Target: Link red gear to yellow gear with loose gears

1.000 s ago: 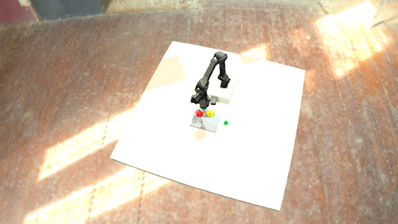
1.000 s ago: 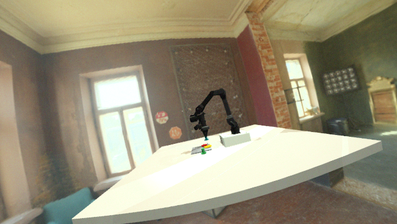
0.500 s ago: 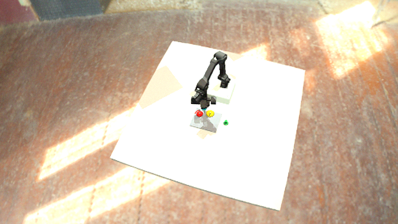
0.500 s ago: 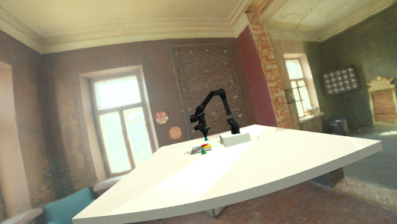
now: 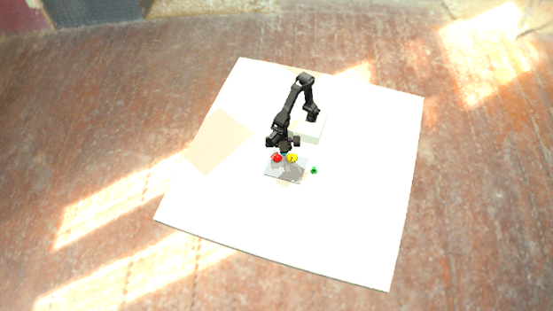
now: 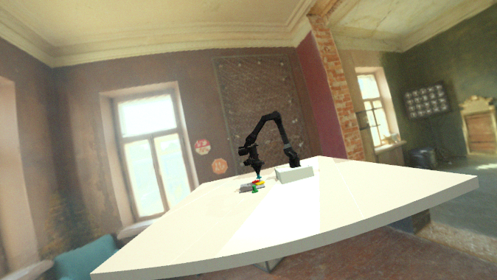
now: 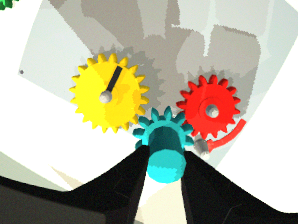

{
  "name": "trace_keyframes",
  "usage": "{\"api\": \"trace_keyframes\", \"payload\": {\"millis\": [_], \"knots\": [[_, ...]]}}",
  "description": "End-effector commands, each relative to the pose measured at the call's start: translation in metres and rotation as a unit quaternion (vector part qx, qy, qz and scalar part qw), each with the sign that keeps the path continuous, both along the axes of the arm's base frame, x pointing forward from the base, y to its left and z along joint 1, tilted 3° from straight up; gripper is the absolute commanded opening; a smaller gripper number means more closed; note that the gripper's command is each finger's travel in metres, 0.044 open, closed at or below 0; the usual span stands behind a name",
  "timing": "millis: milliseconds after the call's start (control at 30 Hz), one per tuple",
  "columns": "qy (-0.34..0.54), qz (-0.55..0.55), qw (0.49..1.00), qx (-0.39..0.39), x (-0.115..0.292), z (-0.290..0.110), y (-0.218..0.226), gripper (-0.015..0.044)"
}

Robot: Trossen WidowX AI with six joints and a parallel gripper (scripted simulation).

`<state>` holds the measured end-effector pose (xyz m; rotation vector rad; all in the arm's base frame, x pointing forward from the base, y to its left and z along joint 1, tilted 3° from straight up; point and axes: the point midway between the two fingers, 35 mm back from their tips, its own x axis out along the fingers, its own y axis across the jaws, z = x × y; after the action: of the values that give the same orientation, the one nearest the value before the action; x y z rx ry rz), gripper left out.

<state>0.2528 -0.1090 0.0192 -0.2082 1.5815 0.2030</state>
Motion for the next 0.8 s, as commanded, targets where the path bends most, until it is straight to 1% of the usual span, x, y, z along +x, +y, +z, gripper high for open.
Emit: {"api": "trace_keyframes", "payload": {"millis": [0,333,433,600,767], "knots": [[0.006,-0.041,0.999,-0.001,-0.002,-0.009,0.0,0.0],[0.005,-0.169,0.986,-0.004,-0.004,-0.025,0.0,0.0],[0.005,-0.194,0.981,-0.005,-0.003,-0.021,0.0,0.0],[0.005,-0.182,0.983,-0.004,-0.003,-0.02,0.0,0.0],[0.005,-0.131,0.991,-0.003,-0.003,-0.021,0.0,0.0]]}}
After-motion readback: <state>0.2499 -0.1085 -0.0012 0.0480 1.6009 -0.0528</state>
